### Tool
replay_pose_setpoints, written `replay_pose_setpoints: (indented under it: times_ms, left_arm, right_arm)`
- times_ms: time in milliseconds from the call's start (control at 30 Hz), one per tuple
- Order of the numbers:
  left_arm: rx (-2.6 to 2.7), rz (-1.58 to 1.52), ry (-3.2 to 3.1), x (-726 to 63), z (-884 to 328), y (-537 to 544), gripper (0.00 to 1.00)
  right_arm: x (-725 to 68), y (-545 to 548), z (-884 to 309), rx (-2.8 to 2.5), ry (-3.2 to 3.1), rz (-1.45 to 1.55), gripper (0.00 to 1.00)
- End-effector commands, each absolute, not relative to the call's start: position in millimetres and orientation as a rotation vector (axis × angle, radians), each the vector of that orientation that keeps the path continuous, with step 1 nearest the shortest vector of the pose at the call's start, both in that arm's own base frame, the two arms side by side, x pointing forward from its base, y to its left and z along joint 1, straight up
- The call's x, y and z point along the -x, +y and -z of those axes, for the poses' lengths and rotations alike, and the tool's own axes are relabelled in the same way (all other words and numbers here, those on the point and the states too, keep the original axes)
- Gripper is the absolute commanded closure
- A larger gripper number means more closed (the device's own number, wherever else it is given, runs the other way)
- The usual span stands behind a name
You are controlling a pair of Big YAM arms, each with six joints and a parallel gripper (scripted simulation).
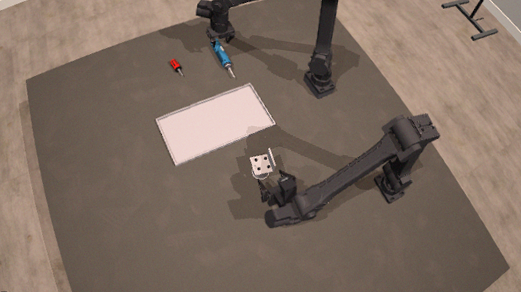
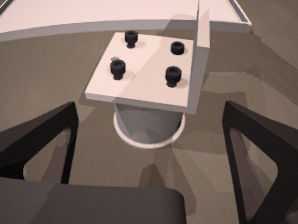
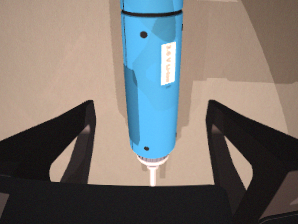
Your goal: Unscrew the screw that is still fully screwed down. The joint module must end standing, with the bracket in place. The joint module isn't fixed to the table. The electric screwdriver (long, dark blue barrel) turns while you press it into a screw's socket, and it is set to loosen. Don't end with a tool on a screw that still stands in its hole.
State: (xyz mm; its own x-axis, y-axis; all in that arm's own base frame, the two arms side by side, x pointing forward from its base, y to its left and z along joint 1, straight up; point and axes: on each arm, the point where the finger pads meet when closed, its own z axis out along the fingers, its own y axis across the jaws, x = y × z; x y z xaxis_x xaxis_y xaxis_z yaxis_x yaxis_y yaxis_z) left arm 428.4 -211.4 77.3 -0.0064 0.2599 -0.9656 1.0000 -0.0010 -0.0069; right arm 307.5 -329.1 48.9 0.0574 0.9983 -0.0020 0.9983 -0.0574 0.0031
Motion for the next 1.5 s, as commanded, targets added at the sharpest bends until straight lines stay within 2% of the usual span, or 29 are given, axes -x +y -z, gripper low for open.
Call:
replay_pose_setpoints:
  times_ms: [0,1467]
  left_arm:
    - [-1.399,1.066,1.394,-431.9,-71.0,-209.6,0.14]
    - [-1.404,1.084,1.402,-426.2,-29.1,-229.0,0.14]
  right_arm:
    - [-313.1,-324.3,-41.2,-2.282,2.157,0.002,0.35]
    - [-313.1,-324.3,-41.2,-2.282,2.157,0.002,0.35]
